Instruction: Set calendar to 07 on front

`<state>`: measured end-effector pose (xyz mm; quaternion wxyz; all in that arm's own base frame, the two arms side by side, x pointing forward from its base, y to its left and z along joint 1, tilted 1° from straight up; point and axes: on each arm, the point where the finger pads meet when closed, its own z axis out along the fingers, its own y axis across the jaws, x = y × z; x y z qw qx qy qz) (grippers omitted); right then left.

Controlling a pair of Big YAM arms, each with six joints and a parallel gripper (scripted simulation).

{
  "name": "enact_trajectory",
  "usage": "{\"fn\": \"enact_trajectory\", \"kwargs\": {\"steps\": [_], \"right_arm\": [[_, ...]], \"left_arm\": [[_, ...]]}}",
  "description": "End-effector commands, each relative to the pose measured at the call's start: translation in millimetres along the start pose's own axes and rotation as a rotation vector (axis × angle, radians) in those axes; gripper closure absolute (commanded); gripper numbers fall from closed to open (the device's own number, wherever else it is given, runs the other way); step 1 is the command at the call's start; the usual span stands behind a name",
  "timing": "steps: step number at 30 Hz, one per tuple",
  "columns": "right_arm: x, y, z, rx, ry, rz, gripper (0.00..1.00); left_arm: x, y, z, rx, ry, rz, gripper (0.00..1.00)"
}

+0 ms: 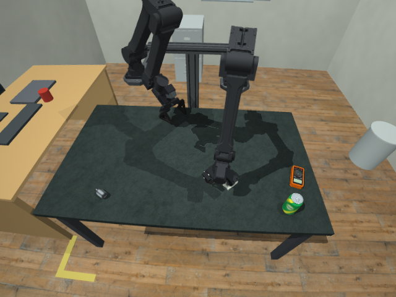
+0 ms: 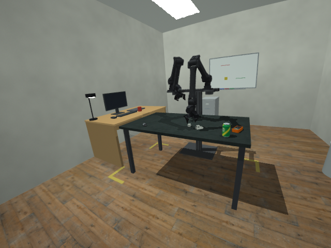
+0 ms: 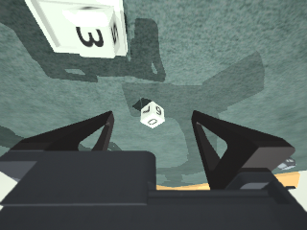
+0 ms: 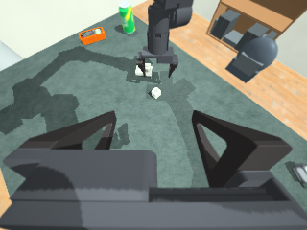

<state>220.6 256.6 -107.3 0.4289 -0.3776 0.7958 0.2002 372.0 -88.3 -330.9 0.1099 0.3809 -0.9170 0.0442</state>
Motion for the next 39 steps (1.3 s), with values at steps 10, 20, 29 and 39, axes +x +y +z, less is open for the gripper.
{"fn": "enact_trajectory", "kwargs": {"steps": [10, 20, 29, 39], "right_arm": [[-24.5, 8.9, 27.8, -0.017, -0.023, -0.001, 0.0], [-55.6, 17.4, 60.7, -0.026, -0.035, -0.009, 0.0], [-83.6, 22.7, 81.1, -0.029, -0.044, -0.011, 0.0], [-98.5, 27.5, 89.2, -0.035, -0.05, -0.015, 0.0]], "left_arm": [[-56.4, -13.9, -34.3, 0.005, -0.17, 0.258, 0.47], [-71.6, 10.2, -34.3, -0.147, -0.26, 0.61, 0.47], [-83.4, 17.4, -43.8, -0.218, -0.283, 0.964, 0.47], [-80.7, 17.2, -43.1, -0.233, -0.266, 1.325, 0.47]]}}
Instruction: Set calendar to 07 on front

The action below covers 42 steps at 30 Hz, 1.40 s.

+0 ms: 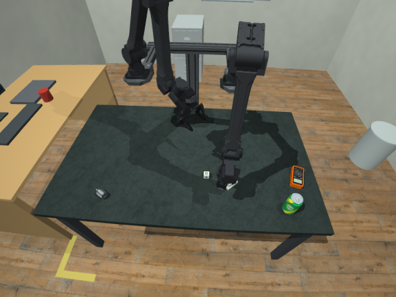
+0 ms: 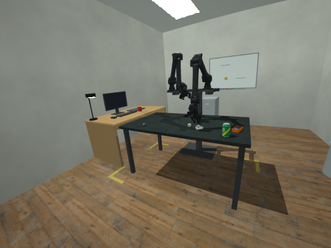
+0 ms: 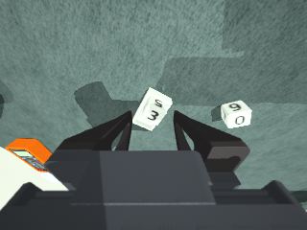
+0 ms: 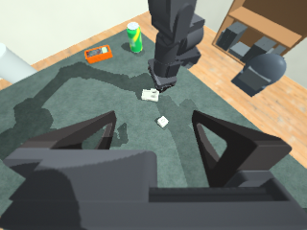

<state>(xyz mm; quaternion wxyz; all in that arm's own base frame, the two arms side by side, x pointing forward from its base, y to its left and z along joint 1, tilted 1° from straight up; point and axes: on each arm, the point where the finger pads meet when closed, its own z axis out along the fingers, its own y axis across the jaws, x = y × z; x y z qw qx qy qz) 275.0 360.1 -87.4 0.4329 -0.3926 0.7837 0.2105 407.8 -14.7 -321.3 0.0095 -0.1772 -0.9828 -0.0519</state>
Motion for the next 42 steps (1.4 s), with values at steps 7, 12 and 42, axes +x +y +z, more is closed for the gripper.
{"fn": "enact_trajectory", "kwargs": {"steps": [7, 12, 42], "right_arm": [[-12.1, 0.2, 5.1, 0.003, -0.023, 0.014, 0.0], [-12.1, 0.2, 5.1, 0.003, -0.022, 0.014, 0.0], [-10.3, 0.0, 3.1, 0.002, -0.02, 0.003, 0.0]], "left_arm": [[4.5, 3.1, 0.0, 0.041, -0.064, 0.434, 0.47], [23.2, 1.2, 13.5, 0.071, -0.048, 0.482, 0.47], [27.1, -7.3, 42.0, 0.079, -0.056, 0.474, 0.47]]}}
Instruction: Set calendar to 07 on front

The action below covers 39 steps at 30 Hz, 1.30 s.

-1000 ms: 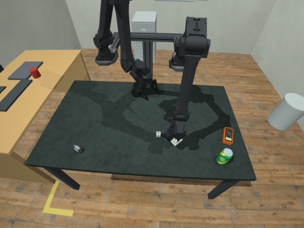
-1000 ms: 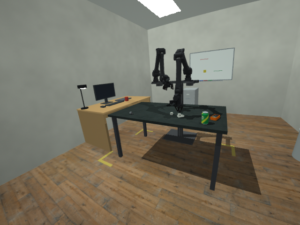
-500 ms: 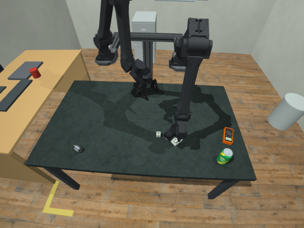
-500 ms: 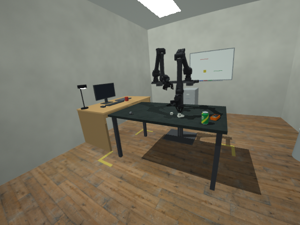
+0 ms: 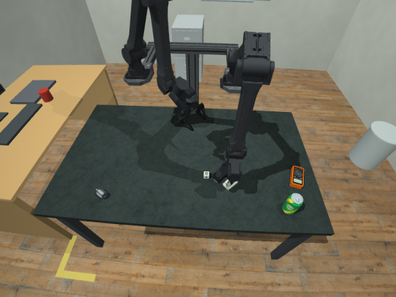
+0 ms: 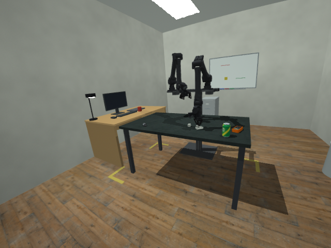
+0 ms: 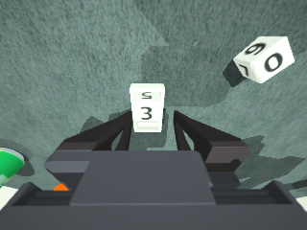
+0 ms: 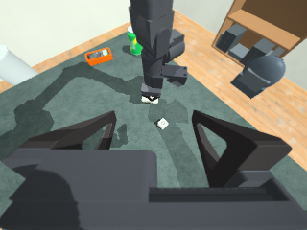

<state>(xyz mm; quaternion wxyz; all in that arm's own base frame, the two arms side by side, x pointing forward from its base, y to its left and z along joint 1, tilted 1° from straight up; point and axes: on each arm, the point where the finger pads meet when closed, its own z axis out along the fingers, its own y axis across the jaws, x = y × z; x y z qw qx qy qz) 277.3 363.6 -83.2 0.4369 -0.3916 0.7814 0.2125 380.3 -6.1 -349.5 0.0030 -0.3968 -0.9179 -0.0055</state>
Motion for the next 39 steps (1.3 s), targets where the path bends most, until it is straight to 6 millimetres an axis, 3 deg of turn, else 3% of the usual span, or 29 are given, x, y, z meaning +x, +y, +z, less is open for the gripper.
{"fn": "enact_trajectory", "kwargs": {"steps": [1, 13, 14, 15, 28, 33, 35, 39], "right_arm": [[-4.5, -0.2, 1.9, 0.002, -0.01, 0.004, 0.0], [-4.5, -0.2, 1.9, 0.002, -0.01, 0.004, 0.0], [-4.5, -0.2, 1.9, 0.002, -0.01, 0.004, 0.0], [-4.5, -0.2, 1.9, 0.002, -0.01, 0.004, 0.0], [-4.5, -0.2, 1.9, 0.002, -0.01, 0.004, 0.0], [-4.5, -0.2, 1.9, 0.002, -0.01, 0.004, 0.0], [-4.5, -0.2, 1.9, 0.002, -0.01, 0.004, 0.0], [-4.5, -0.2, 1.9, 0.002, -0.01, 0.004, 0.0]], "left_arm": [[-0.9, -1.4, 14.8, 0.0, -0.004, 0.015, 0.47], [-0.8, -1.4, 16.3, 0.0, -0.004, 0.015, 0.47], [-0.8, -1.4, 16.3, 0.0, -0.004, 0.015, 0.55], [-3.5, 2.7, 8.9, -0.005, -0.007, 0.013, 0.55], [-3.5, 2.7, 8.9, -0.005, -0.007, 0.013, 0.69], [1.6, -2.0, 16.3, 0.007, 0.005, 0.024, 0.76], [1.6, -2.0, 16.3, 0.007, 0.005, 0.024, 0.99], [-4.0, 3.6, 8.9, -0.005, -0.007, 0.013, 1.0]]}}
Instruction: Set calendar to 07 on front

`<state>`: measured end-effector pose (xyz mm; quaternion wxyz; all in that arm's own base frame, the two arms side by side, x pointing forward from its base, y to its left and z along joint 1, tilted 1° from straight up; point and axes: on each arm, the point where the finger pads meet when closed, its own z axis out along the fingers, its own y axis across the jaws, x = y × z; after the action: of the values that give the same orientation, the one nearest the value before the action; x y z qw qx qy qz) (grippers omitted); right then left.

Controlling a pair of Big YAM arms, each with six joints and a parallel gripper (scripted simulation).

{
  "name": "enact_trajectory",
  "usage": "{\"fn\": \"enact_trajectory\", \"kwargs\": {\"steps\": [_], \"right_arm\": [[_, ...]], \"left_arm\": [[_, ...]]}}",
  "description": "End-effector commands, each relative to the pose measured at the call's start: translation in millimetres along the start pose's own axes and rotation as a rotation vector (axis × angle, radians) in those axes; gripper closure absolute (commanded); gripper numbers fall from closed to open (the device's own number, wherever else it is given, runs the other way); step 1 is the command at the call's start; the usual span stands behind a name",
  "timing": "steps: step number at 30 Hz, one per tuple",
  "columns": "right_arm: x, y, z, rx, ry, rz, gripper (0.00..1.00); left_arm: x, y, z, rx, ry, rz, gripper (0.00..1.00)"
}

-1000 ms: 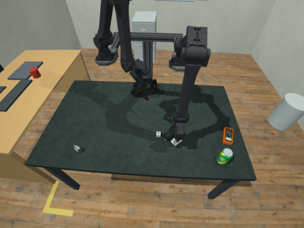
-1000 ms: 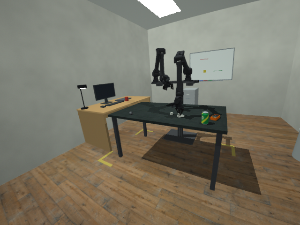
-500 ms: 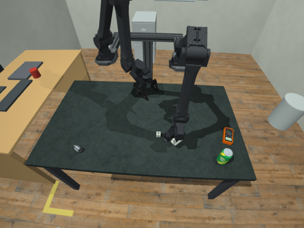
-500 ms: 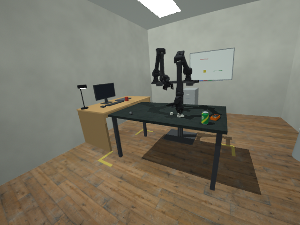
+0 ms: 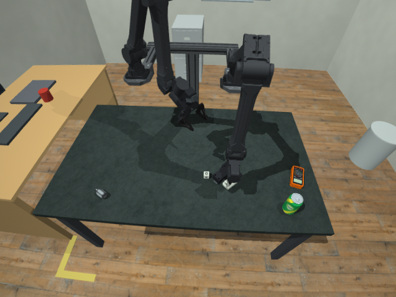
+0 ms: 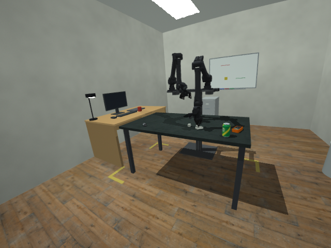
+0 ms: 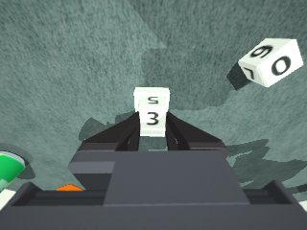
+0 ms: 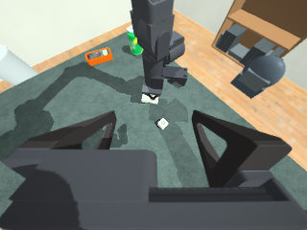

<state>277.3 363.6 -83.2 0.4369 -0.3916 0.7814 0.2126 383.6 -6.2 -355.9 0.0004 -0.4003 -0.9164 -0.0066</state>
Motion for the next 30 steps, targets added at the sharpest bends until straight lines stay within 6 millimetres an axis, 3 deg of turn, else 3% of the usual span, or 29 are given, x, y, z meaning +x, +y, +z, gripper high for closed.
{"fn": "enact_trajectory", "kwargs": {"steps": [1, 2, 10, 16, 18, 20, 26, 30], "right_arm": [[-4.5, -0.2, 1.9, 0.002, -0.01, 0.004, 0.0], [-4.5, -0.2, 1.9, 0.002, -0.01, 0.004, 0.0], [-4.5, -0.2, 1.9, 0.002, -0.01, 0.004, 0.0], [-4.5, -0.2, 1.9, 0.002, -0.01, 0.004, 0.0], [4.9, 7.7, 6.2, -0.013, 0.017, 0.005, 0.0], [4.4, 17.0, 11.1, -0.029, 0.018, -0.005, 0.0], [2.1, 82.7, 38.9, -0.141, 0.017, -0.074, 0.0], [2.2, 106.8, 46.4, -0.179, 0.016, -0.098, 0.0]], "left_arm": [[-1.6, 1.3, 2.5, -0.001, -0.003, 0.005, 0.89], [-1.6, 1.4, 1.1, -0.001, -0.003, 0.016, 0.77], [-5.9, 3.7, -51.2, -0.006, -0.008, 0.009, 0.77], [-6.8, 9.1, -54.6, -0.017, -0.018, 0.02, 0.77], [13.0, -0.1, -39.2, 0.009, 0.003, 0.038, 0.77], [24.3, 3.8, -38.2, 0.009, -0.001, 0.07, 0.77], [98.6, 16.7, -28.6, 0.009, -0.017, 0.079, 0.77], [134.3, 19.5, -11.5, 0.003, -0.003, 0.044, 0.77]]}}
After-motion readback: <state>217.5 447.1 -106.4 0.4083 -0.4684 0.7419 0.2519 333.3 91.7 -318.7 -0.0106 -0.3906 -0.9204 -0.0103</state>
